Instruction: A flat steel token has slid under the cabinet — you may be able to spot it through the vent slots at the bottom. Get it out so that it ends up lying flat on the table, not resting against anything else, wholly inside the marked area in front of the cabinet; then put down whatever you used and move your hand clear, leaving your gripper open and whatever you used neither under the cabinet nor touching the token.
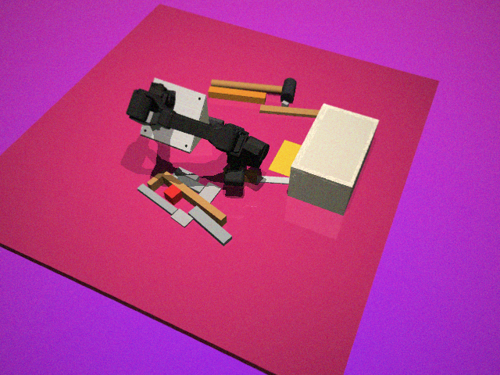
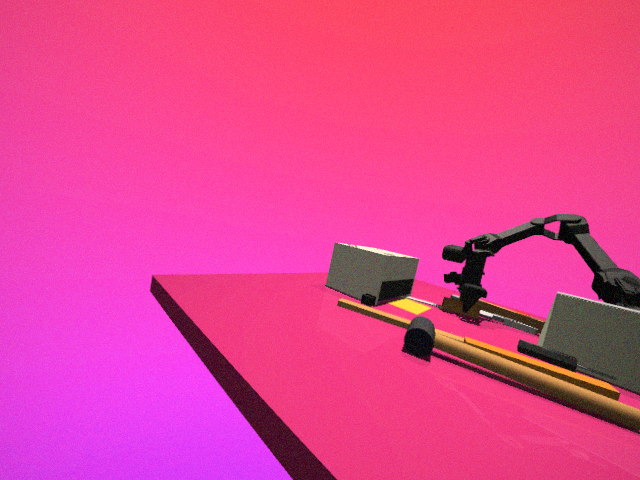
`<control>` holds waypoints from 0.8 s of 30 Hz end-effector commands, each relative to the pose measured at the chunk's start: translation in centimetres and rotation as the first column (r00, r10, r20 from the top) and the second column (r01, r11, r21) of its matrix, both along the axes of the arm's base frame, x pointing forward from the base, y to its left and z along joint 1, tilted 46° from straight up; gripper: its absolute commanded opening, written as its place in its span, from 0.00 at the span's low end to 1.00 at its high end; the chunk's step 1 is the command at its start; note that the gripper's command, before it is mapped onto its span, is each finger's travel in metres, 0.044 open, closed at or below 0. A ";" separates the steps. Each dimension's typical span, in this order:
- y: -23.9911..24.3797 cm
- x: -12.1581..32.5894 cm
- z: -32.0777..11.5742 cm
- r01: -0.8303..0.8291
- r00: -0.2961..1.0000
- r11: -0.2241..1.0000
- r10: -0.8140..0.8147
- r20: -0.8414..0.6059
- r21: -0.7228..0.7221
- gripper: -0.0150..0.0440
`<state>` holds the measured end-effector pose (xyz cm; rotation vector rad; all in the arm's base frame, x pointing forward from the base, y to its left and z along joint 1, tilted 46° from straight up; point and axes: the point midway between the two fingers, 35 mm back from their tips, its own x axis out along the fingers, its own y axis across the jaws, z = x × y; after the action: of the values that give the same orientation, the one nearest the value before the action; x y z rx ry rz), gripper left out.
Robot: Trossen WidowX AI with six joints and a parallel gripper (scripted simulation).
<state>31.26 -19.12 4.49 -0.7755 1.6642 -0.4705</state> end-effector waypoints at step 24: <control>0.3 3.1 -0.7 0.000 1.000 1.000 0.000 0.003 -0.002 0.25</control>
<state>33.80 -18.92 3.98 -0.7750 1.6636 -0.4711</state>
